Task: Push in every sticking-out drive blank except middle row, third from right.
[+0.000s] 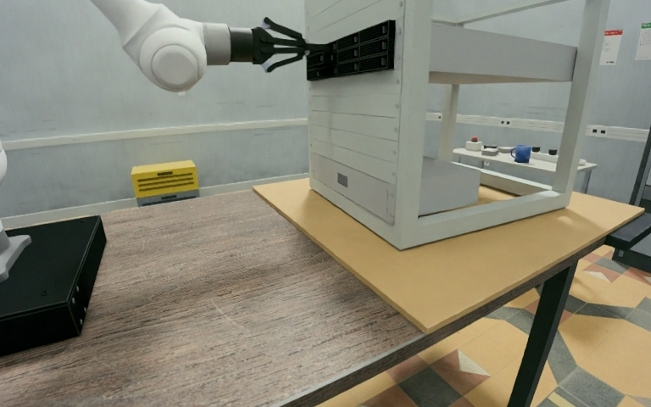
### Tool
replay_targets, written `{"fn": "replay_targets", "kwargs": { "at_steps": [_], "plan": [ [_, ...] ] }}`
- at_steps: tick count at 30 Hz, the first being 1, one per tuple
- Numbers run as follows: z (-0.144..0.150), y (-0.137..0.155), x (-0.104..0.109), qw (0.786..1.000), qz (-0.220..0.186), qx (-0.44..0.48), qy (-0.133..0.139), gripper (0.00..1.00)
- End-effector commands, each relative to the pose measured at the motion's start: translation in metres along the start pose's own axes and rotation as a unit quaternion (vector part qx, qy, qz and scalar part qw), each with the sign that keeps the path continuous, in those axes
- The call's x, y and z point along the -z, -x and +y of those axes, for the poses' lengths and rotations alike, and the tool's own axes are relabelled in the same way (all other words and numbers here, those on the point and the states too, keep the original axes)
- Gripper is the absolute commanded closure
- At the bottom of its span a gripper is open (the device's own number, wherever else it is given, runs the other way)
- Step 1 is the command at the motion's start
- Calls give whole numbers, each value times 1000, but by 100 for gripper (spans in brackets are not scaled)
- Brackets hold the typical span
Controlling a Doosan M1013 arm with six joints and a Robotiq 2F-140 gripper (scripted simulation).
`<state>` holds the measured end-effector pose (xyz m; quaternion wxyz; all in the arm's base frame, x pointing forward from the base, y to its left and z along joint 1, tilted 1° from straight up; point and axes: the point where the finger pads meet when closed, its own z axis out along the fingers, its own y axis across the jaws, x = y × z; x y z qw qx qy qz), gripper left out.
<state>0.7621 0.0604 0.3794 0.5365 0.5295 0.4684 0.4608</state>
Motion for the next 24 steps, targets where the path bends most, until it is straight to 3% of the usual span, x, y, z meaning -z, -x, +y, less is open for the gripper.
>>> {"fn": "replay_targets", "kwargs": {
  "at_steps": [1, 12, 24],
  "plan": [
    [1, 0, 0, 1000, 0, 0, 1, 90],
    [1, 0, 5, 1000, 0, 0, 1, 90],
    [1, 0, 62, 1000, 0, 0, 1, 90]
  ]
}}
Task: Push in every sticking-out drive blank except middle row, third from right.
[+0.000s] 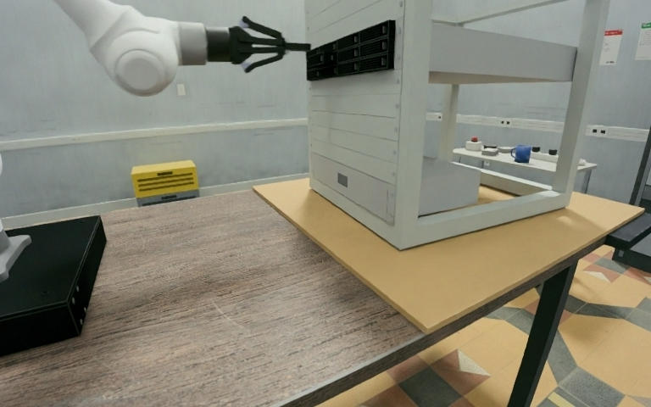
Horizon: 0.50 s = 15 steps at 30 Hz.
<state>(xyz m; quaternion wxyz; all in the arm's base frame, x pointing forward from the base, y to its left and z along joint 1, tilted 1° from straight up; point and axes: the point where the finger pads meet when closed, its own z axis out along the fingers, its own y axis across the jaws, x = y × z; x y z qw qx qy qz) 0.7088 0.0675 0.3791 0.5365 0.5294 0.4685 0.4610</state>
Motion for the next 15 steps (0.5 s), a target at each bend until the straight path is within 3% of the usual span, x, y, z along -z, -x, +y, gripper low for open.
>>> {"fn": "replay_targets", "kwargs": {
  "at_steps": [1, 5, 10, 11, 15],
  "plan": [
    [1, 0, 8, 1000, 0, 0, 1, 90],
    [1, 0, 24, 1000, 0, 0, 1, 90],
    [1, 0, 28, 1000, 0, 0, 1, 90],
    [1, 0, 28, 1000, 0, 0, 1, 0],
    [1, 0, 28, 1000, 0, 0, 1, 0]
  ]
}}
